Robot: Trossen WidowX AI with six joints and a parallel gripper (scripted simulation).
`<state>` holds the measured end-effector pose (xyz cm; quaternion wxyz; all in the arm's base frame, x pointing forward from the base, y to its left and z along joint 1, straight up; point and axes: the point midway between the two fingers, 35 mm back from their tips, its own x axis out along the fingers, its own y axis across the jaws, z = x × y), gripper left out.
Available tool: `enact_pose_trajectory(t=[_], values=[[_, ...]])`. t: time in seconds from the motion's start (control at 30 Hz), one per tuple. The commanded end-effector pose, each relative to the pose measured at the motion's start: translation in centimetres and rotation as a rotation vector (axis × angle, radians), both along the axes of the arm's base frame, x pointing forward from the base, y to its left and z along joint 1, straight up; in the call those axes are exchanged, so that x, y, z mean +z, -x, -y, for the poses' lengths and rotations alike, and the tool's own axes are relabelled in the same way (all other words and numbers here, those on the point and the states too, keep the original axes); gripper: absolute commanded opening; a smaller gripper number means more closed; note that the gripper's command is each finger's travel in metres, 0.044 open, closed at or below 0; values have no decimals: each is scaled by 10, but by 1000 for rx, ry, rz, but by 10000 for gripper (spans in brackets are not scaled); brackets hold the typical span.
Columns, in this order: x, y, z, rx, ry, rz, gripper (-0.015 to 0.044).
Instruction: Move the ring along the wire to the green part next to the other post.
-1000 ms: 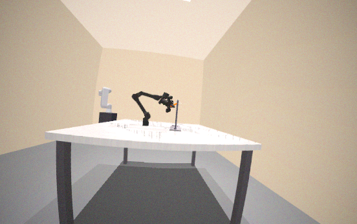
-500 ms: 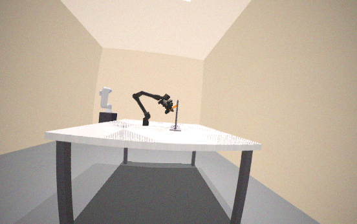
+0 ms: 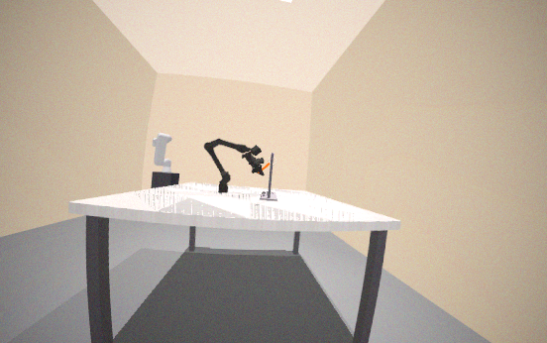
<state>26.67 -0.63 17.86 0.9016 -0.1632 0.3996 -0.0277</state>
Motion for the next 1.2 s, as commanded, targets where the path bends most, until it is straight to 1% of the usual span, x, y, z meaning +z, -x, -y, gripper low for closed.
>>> enact_pose_trajectory(t=[0.0, 0.23, 0.5, 1.17], values=[[0, 1, -13, -8, -94, -1, -150], [-10, -7, -37, -28, -237, 100, -150], [-19, -22, -58, -74, -315, 251, -150], [-20, -26, -85, -185, -305, 298, -150]])
